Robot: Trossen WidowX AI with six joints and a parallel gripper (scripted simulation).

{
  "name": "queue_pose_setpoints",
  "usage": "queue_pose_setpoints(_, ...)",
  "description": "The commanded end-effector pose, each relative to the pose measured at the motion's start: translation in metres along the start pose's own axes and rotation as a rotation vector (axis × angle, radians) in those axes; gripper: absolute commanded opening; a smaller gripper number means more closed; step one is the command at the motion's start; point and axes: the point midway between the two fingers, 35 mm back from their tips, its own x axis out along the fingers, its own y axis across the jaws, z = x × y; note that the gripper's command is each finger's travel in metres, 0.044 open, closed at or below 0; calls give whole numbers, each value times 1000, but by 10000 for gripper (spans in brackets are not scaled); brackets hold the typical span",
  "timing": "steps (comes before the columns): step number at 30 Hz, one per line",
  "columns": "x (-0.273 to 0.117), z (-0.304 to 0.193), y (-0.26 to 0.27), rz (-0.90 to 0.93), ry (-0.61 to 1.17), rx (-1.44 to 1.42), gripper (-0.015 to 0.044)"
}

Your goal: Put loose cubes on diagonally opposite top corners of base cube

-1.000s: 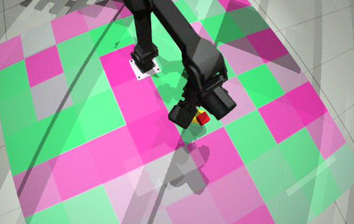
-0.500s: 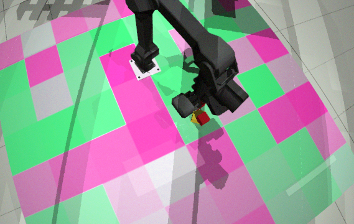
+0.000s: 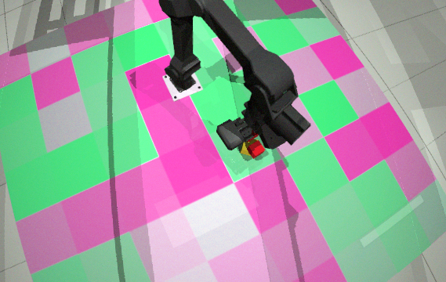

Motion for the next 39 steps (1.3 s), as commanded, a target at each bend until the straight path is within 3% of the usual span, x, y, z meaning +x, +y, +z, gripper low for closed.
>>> queue_pose_setpoints(1, 8, -2, -1, -4, 5, 9, 105)
queue_pose_setpoints(39, 37, 0, -1, -4, 5, 0, 105)
